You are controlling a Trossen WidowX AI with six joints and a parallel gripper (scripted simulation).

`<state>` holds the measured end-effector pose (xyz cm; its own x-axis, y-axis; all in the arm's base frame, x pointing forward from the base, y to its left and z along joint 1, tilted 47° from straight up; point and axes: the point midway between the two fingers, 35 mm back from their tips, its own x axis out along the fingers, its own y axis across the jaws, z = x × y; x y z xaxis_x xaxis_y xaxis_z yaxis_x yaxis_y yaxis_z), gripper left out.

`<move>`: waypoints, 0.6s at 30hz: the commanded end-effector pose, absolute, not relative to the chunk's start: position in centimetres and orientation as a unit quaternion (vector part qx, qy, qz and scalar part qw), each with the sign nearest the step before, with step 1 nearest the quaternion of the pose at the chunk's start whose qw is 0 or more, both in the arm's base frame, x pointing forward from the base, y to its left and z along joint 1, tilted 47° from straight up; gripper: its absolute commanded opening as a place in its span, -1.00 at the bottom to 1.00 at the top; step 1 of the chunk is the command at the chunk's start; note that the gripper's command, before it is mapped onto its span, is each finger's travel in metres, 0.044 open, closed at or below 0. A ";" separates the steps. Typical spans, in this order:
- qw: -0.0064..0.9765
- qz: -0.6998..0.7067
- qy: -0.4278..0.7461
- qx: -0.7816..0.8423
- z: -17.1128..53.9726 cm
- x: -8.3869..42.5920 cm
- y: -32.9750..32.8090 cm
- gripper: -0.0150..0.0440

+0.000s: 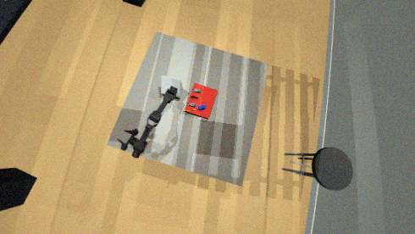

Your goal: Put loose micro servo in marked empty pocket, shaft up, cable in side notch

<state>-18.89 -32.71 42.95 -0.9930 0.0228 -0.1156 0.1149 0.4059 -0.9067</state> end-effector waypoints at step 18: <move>0.135 -0.575 0.807 -0.019 40.6 -13.4 -36.1 1.00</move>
